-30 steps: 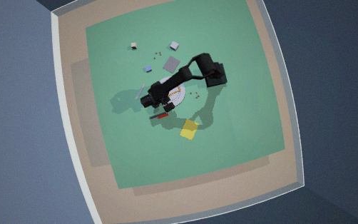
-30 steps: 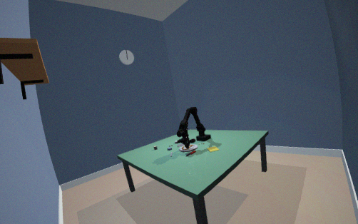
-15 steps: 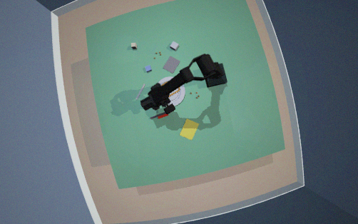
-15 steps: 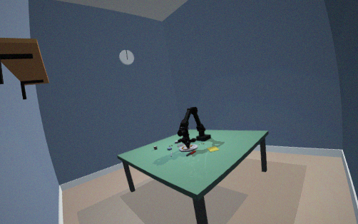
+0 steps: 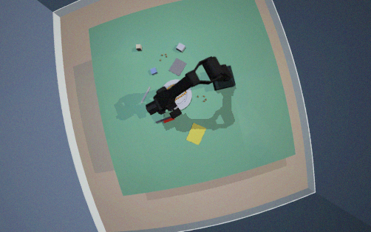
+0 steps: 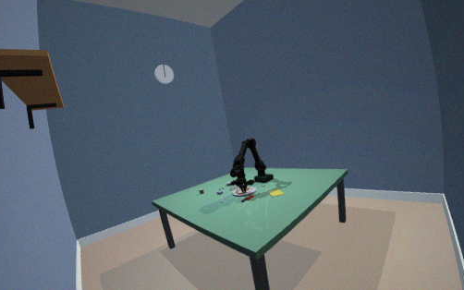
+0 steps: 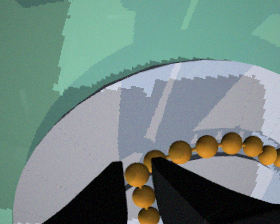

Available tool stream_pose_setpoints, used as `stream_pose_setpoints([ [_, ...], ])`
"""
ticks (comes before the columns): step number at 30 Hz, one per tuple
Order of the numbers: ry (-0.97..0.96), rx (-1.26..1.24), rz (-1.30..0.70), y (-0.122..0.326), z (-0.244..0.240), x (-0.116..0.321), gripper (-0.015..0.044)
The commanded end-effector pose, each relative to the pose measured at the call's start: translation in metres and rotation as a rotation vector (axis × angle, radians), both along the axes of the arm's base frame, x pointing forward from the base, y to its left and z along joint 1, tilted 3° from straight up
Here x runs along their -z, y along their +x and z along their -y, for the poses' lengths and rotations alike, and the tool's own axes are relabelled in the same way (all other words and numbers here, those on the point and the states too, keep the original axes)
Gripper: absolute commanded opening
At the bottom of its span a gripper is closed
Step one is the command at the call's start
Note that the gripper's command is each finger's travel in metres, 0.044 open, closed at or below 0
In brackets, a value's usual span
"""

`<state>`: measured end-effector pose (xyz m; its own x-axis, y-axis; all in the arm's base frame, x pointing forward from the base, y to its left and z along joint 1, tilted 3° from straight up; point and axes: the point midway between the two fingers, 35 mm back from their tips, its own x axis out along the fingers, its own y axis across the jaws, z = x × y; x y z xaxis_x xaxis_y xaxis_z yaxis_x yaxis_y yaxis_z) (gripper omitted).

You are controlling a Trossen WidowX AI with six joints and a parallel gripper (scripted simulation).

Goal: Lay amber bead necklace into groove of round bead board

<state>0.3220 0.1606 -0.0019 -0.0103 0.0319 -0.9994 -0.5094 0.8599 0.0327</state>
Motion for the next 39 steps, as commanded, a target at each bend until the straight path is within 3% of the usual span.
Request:
stream_pose_setpoints([
  [1,0.000,0.000,0.000,0.0001,0.0001,-0.0002,0.0131],
  [13,-0.002,0.001,-0.004,-0.0008,0.0005,-0.0019,0.0440],
  [38,0.000,0.006,-0.008,-0.0008,0.0007,-0.0051,0.0440],
  [39,0.000,0.003,-0.007,-0.0010,0.0009,-0.0061,0.0414],
])
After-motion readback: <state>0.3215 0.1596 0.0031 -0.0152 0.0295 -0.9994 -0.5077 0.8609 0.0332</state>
